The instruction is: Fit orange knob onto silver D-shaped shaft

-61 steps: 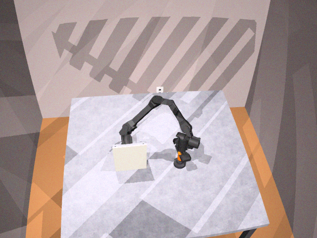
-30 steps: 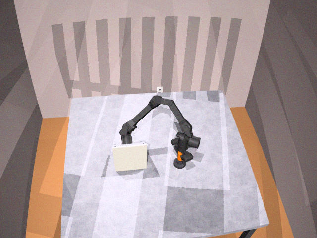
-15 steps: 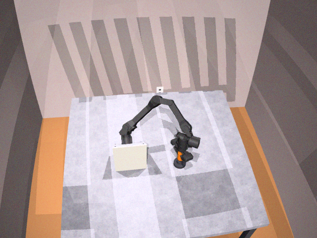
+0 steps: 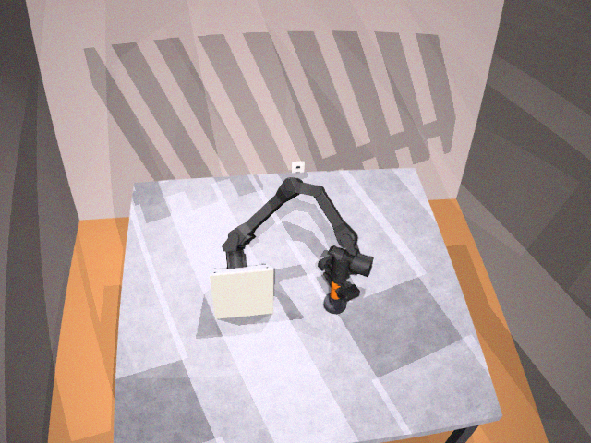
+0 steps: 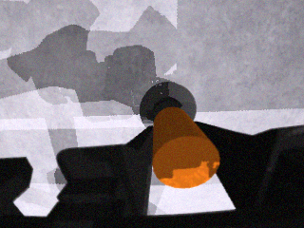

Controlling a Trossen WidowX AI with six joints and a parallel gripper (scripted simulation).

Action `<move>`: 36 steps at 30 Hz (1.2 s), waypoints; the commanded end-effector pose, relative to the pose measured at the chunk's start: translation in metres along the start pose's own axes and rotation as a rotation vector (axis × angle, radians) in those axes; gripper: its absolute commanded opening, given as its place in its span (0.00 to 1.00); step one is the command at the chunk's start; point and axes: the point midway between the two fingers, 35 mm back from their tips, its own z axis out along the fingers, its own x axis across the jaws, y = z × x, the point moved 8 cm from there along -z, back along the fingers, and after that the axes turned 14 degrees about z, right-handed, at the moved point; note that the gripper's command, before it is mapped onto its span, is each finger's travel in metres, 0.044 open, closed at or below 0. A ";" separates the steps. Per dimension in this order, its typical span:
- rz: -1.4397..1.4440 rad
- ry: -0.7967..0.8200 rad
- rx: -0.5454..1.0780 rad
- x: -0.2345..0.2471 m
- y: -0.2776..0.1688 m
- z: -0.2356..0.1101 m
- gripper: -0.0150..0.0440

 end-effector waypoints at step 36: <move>-0.216 -0.002 0.000 0.000 0.001 -0.002 0.25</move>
